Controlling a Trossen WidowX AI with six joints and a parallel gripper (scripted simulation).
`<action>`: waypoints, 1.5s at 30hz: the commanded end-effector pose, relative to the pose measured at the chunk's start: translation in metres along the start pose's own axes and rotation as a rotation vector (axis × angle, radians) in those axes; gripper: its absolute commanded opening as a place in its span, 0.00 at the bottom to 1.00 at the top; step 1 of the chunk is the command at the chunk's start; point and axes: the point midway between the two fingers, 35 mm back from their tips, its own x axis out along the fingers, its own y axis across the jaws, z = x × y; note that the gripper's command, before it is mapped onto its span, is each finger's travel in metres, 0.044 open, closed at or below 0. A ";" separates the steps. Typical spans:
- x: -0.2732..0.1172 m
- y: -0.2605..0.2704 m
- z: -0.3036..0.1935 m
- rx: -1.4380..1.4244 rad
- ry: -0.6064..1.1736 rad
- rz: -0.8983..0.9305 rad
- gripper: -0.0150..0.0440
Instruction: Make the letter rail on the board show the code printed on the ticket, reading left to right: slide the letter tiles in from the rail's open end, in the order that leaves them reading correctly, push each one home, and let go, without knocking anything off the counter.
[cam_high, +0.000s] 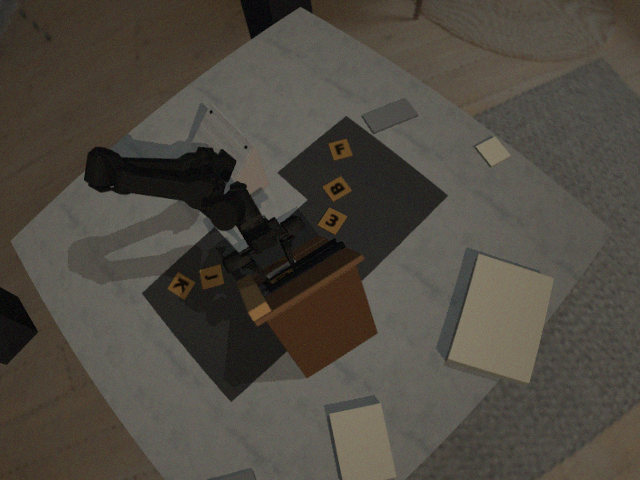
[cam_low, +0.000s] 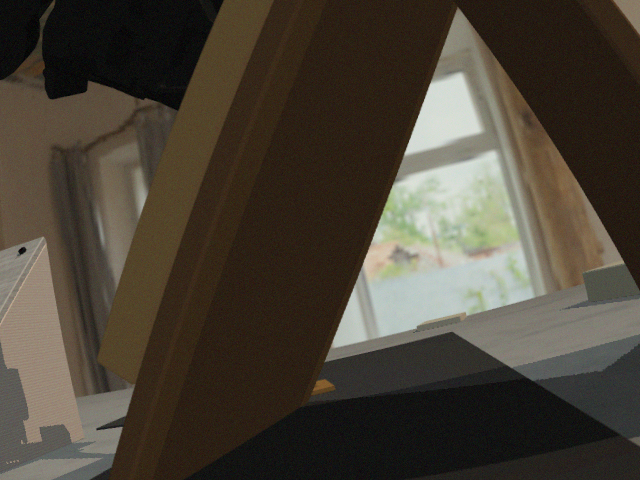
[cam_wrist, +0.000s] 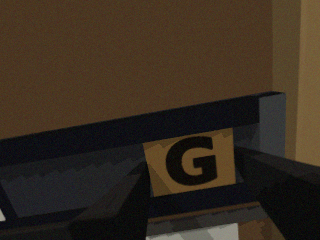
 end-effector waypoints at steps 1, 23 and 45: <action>0.000 -0.002 0.000 -0.006 0.000 0.003 0.25; -0.009 -0.004 0.000 -0.006 0.000 0.003 0.75; -0.027 -0.003 0.002 -0.006 0.001 0.004 0.75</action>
